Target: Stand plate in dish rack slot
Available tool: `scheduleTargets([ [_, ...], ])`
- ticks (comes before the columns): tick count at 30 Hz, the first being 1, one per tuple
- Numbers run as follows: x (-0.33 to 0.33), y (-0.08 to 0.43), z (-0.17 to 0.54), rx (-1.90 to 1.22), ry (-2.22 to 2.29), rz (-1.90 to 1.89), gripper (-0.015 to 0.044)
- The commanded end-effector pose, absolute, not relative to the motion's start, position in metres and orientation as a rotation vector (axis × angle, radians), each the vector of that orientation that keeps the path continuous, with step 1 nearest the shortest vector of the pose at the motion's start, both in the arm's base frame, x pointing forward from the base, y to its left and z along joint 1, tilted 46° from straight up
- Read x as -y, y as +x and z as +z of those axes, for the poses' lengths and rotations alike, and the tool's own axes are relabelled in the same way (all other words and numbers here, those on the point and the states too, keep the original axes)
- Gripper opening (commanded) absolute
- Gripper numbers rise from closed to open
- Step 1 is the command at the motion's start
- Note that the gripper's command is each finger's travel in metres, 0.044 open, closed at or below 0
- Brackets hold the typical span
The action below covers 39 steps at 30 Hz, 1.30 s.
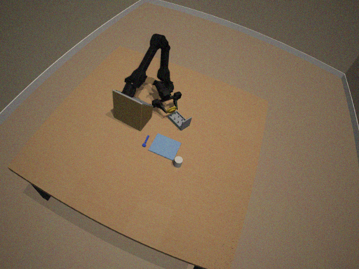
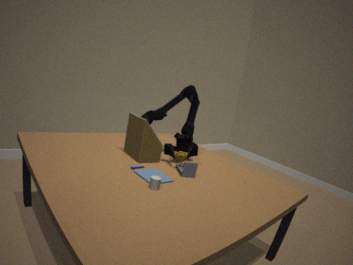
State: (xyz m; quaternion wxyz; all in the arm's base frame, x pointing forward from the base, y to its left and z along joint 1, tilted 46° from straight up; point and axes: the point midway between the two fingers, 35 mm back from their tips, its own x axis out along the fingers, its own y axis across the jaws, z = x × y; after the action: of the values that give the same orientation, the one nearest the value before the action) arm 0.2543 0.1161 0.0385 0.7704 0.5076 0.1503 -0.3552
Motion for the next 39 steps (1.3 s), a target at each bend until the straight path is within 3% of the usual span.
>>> scheduleTargets([
  [1,-0.122,0.252,0.042,-0.254,1.108,-0.716,0.0],
  [9,-0.135,0.245,0.052,-0.124,1.138,-0.6,0.0],
  [39,-0.12,0.27,0.046,-0.125,1.139,-0.601,0.0],
])
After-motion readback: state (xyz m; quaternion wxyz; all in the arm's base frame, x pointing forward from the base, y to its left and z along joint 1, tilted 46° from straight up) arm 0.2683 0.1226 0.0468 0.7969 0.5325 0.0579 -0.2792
